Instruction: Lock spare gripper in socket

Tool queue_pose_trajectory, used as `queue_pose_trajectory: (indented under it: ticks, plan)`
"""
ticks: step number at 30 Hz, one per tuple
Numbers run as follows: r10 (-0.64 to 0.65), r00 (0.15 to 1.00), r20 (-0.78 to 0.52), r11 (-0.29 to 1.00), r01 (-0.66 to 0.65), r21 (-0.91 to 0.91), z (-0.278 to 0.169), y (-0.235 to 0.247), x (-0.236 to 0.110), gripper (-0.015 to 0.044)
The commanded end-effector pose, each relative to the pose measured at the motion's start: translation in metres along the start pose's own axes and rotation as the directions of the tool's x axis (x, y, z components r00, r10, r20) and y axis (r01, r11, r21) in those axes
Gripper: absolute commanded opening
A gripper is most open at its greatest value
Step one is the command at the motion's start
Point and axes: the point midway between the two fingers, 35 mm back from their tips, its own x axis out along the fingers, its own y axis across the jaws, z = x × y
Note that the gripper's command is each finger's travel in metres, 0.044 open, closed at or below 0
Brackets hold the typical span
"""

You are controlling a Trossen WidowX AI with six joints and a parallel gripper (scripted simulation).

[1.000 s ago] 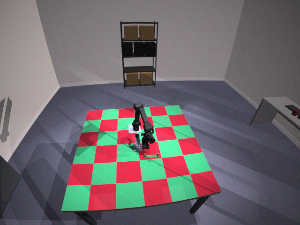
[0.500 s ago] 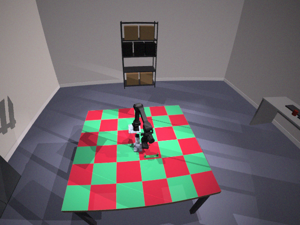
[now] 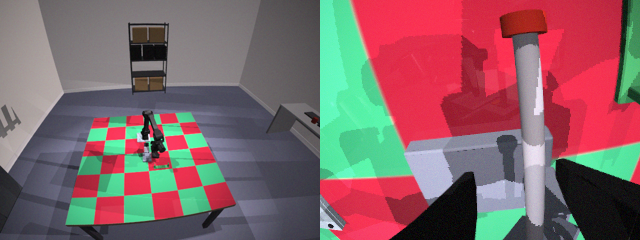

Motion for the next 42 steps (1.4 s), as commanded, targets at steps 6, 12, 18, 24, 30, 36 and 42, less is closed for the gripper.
queue_pose_trajectory:
  ticks: [6,12,18,24,30,36,42]
  plan:
    - [0.005,1.0,-0.002,1.0,-0.005,-0.005,0.009,0.002,-0.018,0.02]
    - [0.014,1.0,-0.008,1.0,-0.014,-0.013,0.014,0.005,-0.028,0.02]
    - [0.022,1.0,-0.014,1.0,-0.022,-0.021,0.018,0.008,-0.038,0.02]
    - [0.029,0.999,-0.02,0.999,-0.029,-0.028,0.022,0.01,-0.047,0.02]
    - [0.035,0.999,-0.026,0.999,-0.036,-0.035,0.026,0.012,-0.056,0.02]
    - [0.042,0.999,-0.032,0.998,-0.043,-0.041,0.03,0.014,-0.065,0.02]
    - [0.047,0.998,-0.039,0.998,-0.049,-0.048,0.034,0.016,-0.075,0.02]
